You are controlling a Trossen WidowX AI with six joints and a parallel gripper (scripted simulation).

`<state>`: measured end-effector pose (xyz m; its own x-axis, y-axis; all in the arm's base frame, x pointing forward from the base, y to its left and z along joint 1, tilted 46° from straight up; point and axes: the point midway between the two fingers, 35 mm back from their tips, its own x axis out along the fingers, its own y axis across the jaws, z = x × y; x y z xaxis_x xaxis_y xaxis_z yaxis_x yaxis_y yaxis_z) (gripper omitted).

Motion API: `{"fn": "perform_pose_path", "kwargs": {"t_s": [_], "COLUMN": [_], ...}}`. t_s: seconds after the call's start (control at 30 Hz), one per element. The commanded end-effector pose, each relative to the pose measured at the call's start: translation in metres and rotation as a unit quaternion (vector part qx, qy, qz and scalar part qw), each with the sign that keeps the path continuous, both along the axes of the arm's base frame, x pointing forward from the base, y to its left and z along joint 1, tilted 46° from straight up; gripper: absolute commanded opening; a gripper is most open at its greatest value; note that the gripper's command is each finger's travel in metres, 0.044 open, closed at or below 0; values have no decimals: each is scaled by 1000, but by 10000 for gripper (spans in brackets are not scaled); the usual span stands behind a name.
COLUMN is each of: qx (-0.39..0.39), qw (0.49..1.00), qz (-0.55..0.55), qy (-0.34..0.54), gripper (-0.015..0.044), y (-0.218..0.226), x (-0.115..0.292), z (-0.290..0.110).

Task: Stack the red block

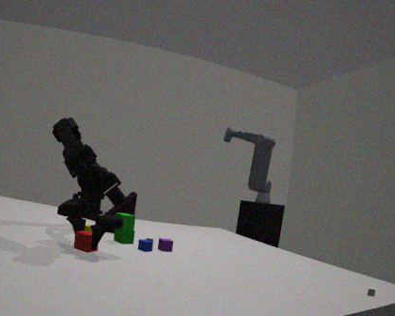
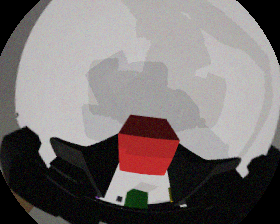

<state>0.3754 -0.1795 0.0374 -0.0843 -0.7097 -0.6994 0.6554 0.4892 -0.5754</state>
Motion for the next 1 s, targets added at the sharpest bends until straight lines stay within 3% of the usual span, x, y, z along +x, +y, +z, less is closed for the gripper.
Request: {"fn": "perform_pose_path", "kwargs": {"t_s": [0.0,0.23,0.97], "qx": [-2,-1,1], "qw": [1000,1000,1000], "qz": [1,1,1], "qy": [1,1,1], "gripper": [164,0,0], "y": [0,14,85], "x": [0,2,10], "z": [0,14,83]}}
